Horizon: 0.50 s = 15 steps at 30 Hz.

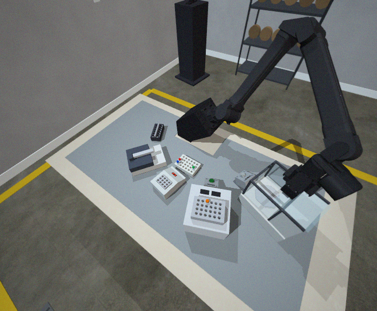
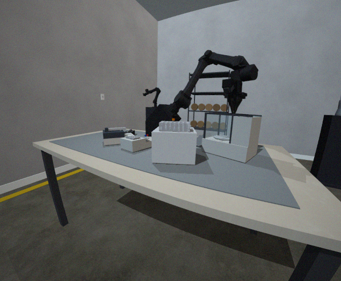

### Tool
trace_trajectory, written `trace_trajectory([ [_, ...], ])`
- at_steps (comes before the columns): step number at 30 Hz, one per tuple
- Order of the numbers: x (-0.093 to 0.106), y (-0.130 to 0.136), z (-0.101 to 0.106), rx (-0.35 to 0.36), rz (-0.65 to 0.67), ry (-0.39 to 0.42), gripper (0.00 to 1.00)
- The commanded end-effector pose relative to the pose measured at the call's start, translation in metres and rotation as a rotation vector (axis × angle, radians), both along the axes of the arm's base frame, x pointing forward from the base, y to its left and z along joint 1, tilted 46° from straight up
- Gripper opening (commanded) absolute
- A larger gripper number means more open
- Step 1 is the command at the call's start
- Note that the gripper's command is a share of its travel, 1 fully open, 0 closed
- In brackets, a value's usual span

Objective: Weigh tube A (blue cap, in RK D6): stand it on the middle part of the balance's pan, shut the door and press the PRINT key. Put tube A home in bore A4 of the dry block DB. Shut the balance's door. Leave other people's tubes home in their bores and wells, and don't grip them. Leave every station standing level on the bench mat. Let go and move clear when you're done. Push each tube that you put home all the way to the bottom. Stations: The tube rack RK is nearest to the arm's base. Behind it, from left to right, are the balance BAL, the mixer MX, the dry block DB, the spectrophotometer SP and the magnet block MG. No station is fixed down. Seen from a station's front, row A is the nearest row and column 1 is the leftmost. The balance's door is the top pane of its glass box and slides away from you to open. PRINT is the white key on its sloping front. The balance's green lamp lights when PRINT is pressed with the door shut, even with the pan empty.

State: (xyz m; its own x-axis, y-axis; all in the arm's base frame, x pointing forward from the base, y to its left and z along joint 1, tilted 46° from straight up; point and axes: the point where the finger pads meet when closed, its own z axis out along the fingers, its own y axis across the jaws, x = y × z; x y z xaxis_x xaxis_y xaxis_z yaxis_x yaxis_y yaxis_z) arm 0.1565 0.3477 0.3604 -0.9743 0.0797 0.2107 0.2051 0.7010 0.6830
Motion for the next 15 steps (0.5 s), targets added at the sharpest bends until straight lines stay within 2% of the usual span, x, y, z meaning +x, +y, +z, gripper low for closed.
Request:
trace_trajectory([
  [1, 0.0019, 0.0106, 0.0221, 0.018, -0.001, -0.010, 0.06],
  [15, 0.0043, 0.0191, 0.0303, 0.019, -0.001, -0.010, 0.06],
])
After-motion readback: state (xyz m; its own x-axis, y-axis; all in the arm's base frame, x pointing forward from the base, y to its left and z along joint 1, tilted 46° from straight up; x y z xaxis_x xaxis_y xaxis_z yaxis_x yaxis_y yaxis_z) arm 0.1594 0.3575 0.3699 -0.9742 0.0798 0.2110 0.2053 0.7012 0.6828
